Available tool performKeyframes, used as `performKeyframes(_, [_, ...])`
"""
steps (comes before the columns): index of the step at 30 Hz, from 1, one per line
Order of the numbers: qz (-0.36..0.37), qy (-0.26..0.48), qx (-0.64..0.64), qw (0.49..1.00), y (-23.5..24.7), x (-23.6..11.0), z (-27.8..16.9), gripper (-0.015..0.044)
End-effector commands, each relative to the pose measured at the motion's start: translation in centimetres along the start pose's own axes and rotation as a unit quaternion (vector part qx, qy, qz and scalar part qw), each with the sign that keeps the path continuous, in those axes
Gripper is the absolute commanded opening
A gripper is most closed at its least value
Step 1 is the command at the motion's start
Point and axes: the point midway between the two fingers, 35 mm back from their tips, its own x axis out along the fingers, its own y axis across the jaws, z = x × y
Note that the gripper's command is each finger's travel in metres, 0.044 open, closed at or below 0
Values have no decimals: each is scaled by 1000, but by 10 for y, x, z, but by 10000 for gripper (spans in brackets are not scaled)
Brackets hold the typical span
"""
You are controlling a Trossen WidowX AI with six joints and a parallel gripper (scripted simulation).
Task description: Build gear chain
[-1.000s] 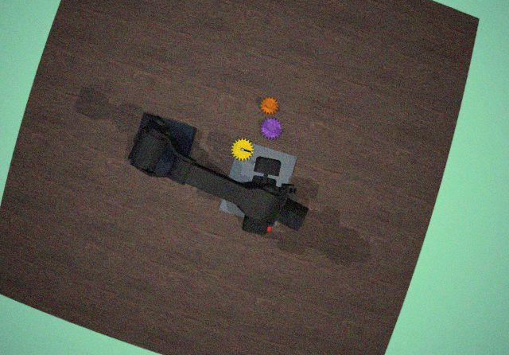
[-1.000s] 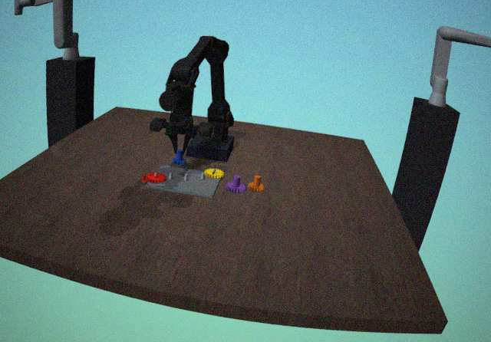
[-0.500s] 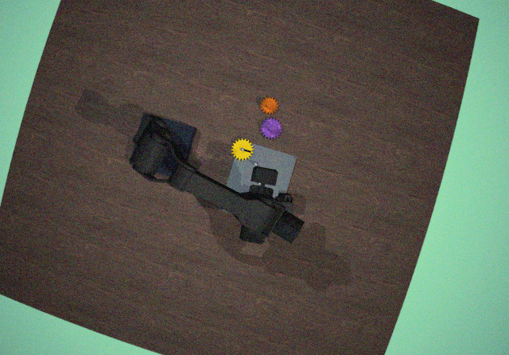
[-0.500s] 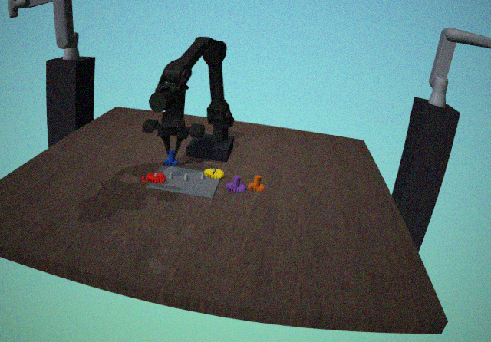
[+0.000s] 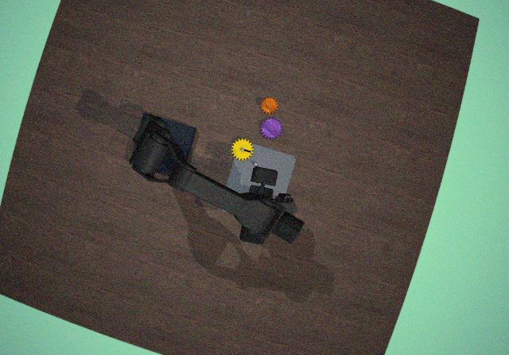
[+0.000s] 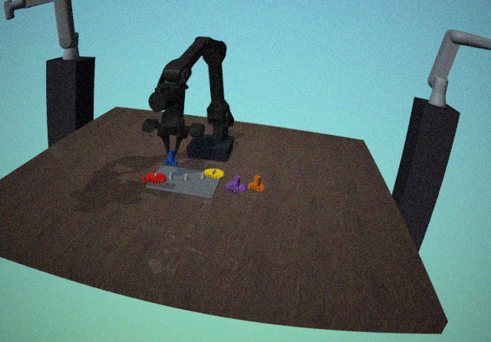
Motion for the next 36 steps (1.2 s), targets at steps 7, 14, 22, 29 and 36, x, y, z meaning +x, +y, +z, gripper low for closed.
performKeyframes(7, [2,2,-46,999,1,6,0,0])
performKeyframes(14, [2,2,-109,994,0,16,-1,0])
performKeyframes(22, [2,2,-95,996,0,27,-1,0])
performKeyframes(29, [2,2,-16,1000,1,37,0,0])
performKeyframes(36, [2,2,73,997,1,48,-1,0])
